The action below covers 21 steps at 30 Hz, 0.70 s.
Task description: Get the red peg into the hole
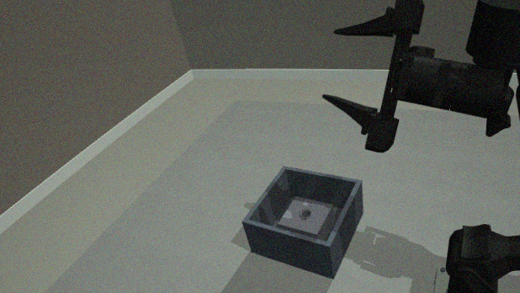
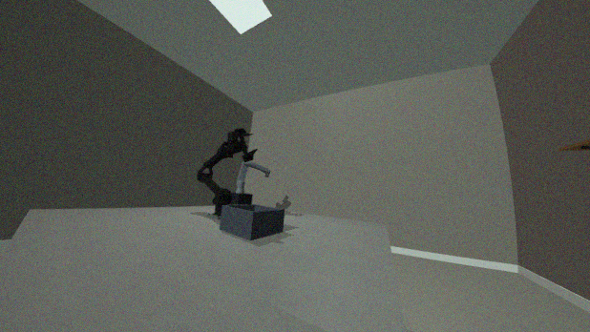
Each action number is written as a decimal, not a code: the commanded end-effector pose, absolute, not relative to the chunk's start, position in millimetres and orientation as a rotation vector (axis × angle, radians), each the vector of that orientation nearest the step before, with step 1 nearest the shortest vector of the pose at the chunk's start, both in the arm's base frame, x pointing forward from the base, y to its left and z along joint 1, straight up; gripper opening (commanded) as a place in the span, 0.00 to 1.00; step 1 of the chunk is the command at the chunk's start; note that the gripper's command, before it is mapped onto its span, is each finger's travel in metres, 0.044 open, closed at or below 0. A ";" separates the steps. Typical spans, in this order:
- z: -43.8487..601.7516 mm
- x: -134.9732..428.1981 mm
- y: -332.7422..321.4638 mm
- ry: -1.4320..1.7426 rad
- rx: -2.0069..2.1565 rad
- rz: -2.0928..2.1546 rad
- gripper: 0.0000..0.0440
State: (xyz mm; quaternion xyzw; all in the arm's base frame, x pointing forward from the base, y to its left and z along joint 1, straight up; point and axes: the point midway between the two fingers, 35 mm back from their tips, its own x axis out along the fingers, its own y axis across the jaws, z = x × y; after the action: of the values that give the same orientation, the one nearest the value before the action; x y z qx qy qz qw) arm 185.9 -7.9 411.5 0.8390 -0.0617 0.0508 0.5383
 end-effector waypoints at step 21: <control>284.4 224.9 35.5 0.461 1.631 -0.326 1.00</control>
State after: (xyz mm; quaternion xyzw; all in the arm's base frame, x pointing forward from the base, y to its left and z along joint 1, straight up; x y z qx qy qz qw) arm 224.5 29.1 300.4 0.7448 0.1648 -0.1208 0.6353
